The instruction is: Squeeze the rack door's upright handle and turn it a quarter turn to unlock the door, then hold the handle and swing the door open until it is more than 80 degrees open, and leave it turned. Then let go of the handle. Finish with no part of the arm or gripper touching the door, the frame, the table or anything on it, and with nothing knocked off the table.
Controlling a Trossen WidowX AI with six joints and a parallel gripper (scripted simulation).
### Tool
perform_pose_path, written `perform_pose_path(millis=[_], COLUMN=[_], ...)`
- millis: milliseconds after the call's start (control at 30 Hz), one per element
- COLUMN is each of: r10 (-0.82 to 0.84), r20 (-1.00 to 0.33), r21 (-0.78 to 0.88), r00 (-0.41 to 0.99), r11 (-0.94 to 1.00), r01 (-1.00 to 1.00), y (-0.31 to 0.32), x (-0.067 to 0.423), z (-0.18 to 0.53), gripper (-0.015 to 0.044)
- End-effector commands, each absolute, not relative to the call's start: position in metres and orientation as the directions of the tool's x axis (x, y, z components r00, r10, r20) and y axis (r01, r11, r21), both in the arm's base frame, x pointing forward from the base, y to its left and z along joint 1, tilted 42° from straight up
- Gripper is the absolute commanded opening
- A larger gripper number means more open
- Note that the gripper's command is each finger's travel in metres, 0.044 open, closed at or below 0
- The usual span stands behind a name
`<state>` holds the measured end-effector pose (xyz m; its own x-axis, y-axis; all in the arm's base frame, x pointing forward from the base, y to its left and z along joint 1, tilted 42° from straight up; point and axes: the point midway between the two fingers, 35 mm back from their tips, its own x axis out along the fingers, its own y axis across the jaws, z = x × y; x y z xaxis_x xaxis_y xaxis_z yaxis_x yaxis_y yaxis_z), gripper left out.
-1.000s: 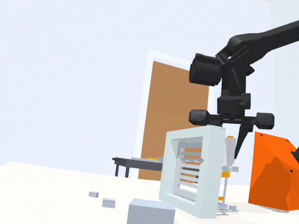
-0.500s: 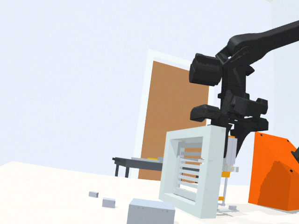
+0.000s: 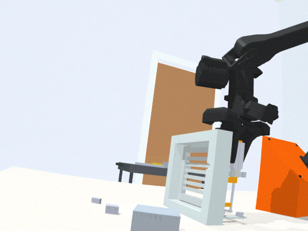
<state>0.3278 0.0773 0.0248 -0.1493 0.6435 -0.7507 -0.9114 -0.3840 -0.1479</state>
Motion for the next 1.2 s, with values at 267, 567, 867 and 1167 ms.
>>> perform_pose_path(millis=[267,567,867,1167], r10=[0.644,0.644,0.644,0.644], r20=[-0.752,-0.752,-0.752,-0.752], r21=[-0.17,-0.122,0.169,0.427], r00=[-0.143,-0.143,-0.142,-0.142], r11=[-0.398,-0.349,-0.021,0.311], r01=[-0.902,-0.929,-0.985,-0.849], y=[0.0774,0.0774,0.0774,0.0774], x=[0.3294,0.3294,0.3295,0.3295], z=[0.0245,0.0245,0.0246,0.0246], gripper=[0.0157,0.0297,0.0297,0.0297])
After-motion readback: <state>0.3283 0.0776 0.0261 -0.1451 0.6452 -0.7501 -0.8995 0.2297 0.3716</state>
